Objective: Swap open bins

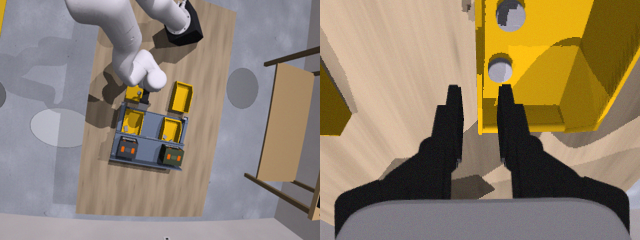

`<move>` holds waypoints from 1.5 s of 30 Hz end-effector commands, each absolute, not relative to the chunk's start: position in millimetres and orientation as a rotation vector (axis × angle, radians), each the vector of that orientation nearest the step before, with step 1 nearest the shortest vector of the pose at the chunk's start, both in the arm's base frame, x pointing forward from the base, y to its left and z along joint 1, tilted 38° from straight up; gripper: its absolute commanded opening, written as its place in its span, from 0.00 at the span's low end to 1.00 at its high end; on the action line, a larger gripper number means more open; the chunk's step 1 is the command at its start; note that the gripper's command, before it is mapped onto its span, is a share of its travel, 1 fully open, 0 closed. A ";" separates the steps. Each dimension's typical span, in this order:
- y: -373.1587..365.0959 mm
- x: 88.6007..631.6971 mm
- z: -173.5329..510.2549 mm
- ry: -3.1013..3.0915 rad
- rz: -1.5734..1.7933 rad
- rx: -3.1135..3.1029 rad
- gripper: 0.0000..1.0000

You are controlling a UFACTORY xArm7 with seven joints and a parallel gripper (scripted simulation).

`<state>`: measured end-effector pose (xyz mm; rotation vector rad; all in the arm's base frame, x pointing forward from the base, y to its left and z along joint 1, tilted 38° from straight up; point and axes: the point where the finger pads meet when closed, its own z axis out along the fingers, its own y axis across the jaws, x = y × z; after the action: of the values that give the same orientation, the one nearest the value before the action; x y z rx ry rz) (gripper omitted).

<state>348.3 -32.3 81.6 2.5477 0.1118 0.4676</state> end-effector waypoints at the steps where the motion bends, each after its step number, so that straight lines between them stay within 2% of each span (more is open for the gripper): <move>1: -32.6 349.8 80.7 0.113 0.471 2.547 0.26; 45: -51.7 363.4 50.2 0.113 0.471 2.547 0.26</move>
<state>362.6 -52.3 49.8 2.5476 0.1116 0.4684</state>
